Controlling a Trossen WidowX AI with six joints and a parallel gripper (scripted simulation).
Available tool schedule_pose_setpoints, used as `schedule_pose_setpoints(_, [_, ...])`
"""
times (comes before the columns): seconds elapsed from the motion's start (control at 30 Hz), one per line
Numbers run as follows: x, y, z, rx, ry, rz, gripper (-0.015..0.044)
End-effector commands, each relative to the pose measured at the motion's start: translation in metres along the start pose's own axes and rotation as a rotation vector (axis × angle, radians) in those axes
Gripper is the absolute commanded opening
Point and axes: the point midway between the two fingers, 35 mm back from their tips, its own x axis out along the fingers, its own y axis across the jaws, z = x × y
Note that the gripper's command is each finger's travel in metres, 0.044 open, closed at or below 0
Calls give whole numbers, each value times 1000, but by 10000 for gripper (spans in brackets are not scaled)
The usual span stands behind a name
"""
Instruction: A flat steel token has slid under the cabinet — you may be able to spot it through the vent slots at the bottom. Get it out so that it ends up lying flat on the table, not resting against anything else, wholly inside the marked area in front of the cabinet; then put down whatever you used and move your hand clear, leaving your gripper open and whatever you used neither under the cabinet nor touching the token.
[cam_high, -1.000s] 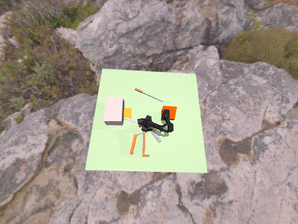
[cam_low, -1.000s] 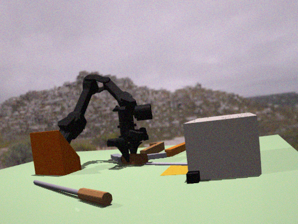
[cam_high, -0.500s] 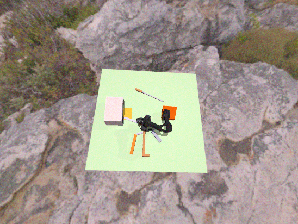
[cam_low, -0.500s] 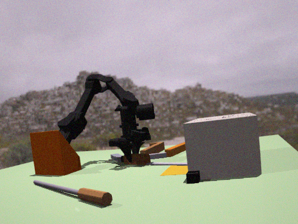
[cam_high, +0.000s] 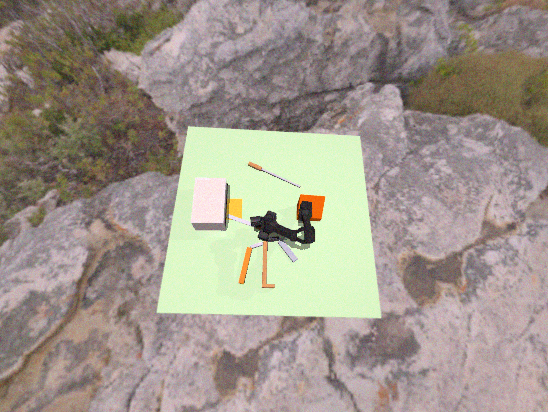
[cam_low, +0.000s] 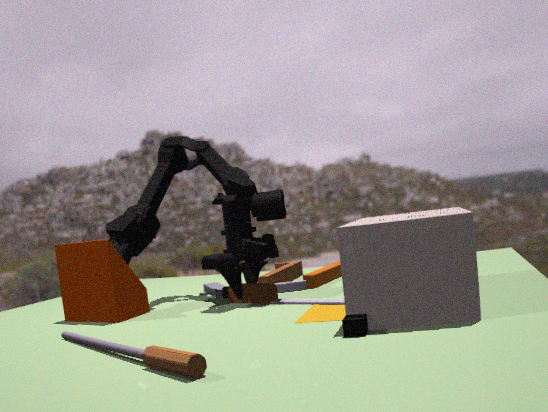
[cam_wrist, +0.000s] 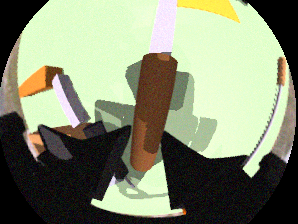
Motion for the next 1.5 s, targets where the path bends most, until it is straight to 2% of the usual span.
schedule_pose_setpoints(0.0, [0,0,0,0,0,0,226])
schedule_pose_setpoints(0.07, [0,0,0,0,0,0,270])
schedule_pose_setpoints(0.67, [5,-1,-5,-1,-3,3,270])
schedule_pose_setpoints(0.83, [2,1,-1,-8,-7,6,139])
schedule_pose_setpoints(1.1, [2,1,-1,-8,-7,6,85])
schedule_pose_setpoints(1.2, [2,1,-1,-8,-7,6,6])
schedule_pose_setpoints(1.47, [2,1,-5,-5,-6,5,0])
